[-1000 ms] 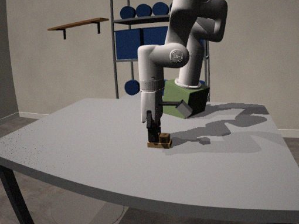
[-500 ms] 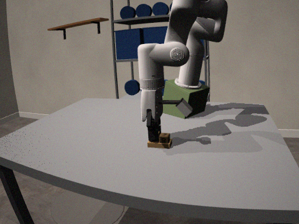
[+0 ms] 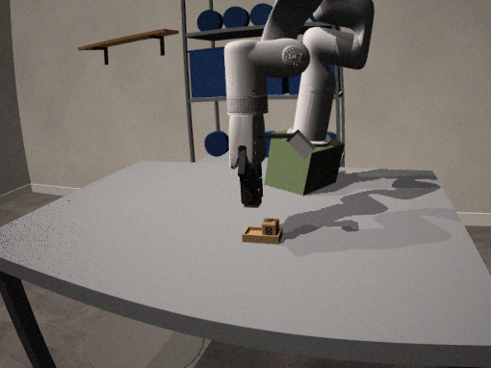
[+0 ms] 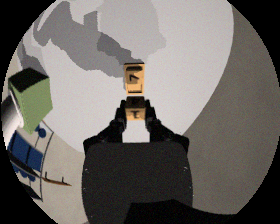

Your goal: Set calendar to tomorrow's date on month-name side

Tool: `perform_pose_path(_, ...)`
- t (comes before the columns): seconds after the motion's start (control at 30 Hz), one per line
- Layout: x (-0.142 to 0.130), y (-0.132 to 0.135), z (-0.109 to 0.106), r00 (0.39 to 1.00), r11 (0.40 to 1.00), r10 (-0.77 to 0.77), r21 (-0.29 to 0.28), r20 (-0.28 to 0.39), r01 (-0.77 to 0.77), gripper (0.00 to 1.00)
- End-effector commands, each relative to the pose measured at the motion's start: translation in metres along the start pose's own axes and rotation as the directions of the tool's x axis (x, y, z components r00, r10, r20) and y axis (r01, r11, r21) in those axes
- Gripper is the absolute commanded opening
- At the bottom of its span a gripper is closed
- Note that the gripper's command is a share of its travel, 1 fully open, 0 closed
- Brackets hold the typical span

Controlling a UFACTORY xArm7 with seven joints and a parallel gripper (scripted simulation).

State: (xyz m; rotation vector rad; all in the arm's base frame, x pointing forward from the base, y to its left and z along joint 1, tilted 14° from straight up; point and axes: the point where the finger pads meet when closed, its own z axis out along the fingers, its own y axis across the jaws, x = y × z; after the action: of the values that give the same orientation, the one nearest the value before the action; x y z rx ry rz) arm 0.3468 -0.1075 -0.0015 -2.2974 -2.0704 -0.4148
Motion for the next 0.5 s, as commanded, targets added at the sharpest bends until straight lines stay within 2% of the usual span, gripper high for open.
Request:
perform_pose_path(0.0, 0.0005, 0.0012, -0.031, 1.0, 1.0, 0.002, 0.02, 0.004, -0.002, 0.27)
perform_pose_path(0.47, 0.0005, 0.0013, -0.0377, 1.0, 1.0, 0.002, 0.02, 0.004, -0.002, 0.27)
